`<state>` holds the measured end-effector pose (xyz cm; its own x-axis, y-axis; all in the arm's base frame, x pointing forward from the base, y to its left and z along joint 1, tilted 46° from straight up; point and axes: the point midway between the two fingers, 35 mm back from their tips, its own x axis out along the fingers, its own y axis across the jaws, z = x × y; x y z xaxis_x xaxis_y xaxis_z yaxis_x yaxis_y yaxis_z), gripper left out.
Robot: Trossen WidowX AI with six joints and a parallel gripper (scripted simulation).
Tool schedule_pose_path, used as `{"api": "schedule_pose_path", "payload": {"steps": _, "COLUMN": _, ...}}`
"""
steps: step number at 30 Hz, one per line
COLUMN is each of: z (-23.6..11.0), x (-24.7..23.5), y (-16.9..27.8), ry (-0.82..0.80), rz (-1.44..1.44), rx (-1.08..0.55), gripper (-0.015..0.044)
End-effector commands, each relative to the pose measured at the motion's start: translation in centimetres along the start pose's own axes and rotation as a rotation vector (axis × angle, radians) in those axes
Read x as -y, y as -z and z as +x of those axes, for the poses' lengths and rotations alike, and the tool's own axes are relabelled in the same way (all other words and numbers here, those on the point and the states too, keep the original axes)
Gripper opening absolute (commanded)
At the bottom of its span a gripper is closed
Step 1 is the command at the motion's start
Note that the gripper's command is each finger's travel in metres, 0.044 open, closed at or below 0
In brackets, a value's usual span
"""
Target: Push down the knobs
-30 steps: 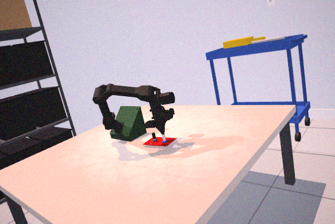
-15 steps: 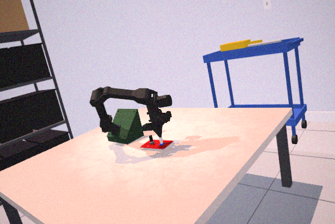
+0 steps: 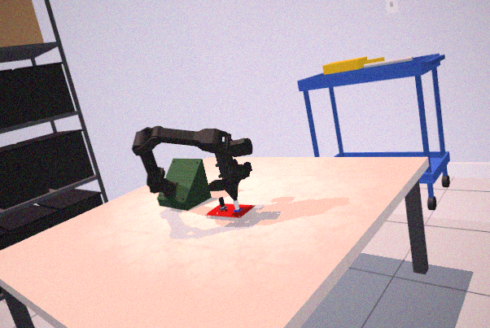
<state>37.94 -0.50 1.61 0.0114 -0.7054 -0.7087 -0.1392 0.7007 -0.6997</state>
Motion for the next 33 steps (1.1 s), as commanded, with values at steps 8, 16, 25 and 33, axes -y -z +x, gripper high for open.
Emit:
{"api": "schedule_pose_path", "payload": {"steps": 8, "z": 2.1, "x": 0.5, "y": -0.1, "ry": 0.003, "rz": 0.025, "rx": -0.031, "gripper": 0.0}}
{"api": "schedule_pose_path", "payload": {"steps": 16, "z": 1.1, "x": 0.5, "y": -0.2, "ry": 0.002, "rz": 0.025, "rx": -0.031, "gripper": 0.0}}
{"api": "schedule_pose_path", "payload": {"steps": 25, "z": -0.3, "x": 0.4, "y": -0.3, "ry": 0.001, "rz": 0.025, "rx": -0.031, "gripper": 0.0}}
{"api": "schedule_pose_path", "payload": {"steps": 33, "z": -1.6, "x": 0.4, "y": -0.3, "ry": 0.001, "rz": 0.025, "rx": -0.031, "gripper": 0.0}}
